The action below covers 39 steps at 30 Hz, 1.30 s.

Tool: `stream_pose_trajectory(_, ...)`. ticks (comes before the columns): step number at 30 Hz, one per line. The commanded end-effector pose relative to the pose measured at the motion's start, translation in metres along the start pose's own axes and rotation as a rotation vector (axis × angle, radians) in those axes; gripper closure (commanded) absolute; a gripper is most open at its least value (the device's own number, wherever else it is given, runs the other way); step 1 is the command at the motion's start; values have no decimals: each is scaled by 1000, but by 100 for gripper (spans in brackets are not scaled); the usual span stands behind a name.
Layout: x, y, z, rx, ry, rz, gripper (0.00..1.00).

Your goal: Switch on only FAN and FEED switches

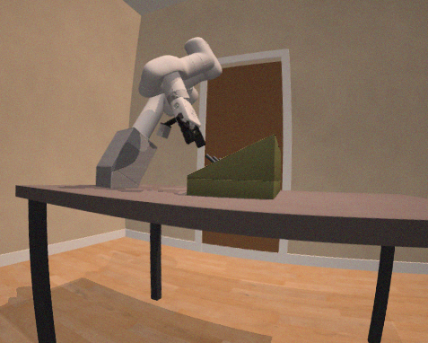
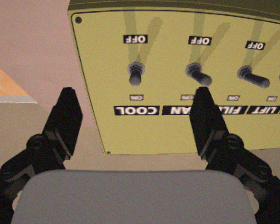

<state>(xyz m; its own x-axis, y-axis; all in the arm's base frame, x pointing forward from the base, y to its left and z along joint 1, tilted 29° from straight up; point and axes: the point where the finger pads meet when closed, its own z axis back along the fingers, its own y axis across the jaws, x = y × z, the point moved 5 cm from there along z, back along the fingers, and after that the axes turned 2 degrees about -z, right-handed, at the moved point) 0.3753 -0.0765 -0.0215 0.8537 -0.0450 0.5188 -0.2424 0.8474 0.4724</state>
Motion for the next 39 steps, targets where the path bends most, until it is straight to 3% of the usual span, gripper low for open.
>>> stream_pose_trajectory(1, 1, -1, 1, -2, -2, 1, 0)
stream_pose_trajectory(26, 1, -1, 1, -2, -2, 1, 0)
stream_pose_trajectory(27, 1, -1, 1, -2, -2, 1, 100)
stream_pose_trajectory(33, 1, -1, 4, -2, -2, 1, 100)
stream_pose_trajectory(39, 1, -1, 20, -2, -2, 1, 100)
